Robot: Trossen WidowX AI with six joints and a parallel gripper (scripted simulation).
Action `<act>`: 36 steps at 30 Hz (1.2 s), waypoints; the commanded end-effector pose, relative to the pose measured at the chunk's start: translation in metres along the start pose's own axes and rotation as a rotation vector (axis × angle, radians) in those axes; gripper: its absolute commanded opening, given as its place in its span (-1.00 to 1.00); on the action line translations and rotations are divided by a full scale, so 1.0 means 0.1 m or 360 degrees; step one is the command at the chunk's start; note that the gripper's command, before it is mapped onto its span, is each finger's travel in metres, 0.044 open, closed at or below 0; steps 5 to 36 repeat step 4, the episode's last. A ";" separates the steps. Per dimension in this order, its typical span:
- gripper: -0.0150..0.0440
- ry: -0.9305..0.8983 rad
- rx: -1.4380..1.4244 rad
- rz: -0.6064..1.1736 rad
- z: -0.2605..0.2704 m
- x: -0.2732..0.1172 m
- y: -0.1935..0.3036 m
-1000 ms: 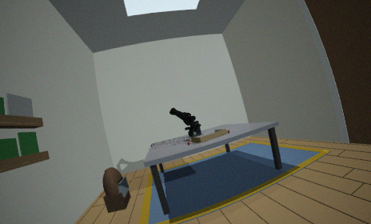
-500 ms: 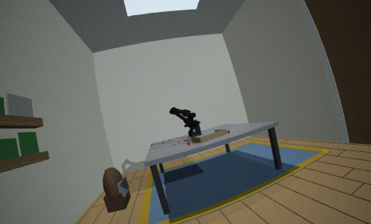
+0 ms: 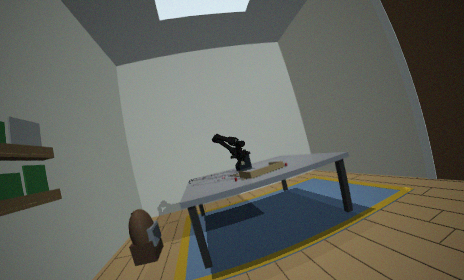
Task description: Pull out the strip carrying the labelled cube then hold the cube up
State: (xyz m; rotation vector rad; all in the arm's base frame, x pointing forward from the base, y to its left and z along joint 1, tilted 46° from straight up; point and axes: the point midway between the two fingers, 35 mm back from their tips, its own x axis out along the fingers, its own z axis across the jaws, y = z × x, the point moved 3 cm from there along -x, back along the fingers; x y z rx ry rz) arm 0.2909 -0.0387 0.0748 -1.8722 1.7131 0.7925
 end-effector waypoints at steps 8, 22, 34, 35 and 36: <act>-0.49 0.0000 0.0006 0.0001 0.00 0.00 0.00; -0.49 0.0000 0.0006 0.0001 0.00 0.00 0.00; -0.49 0.0000 0.0006 0.0001 0.00 0.00 0.00; -0.49 0.0000 0.0006 0.0001 0.00 0.00 0.00; -0.49 0.0000 0.0006 0.0001 0.00 0.00 0.00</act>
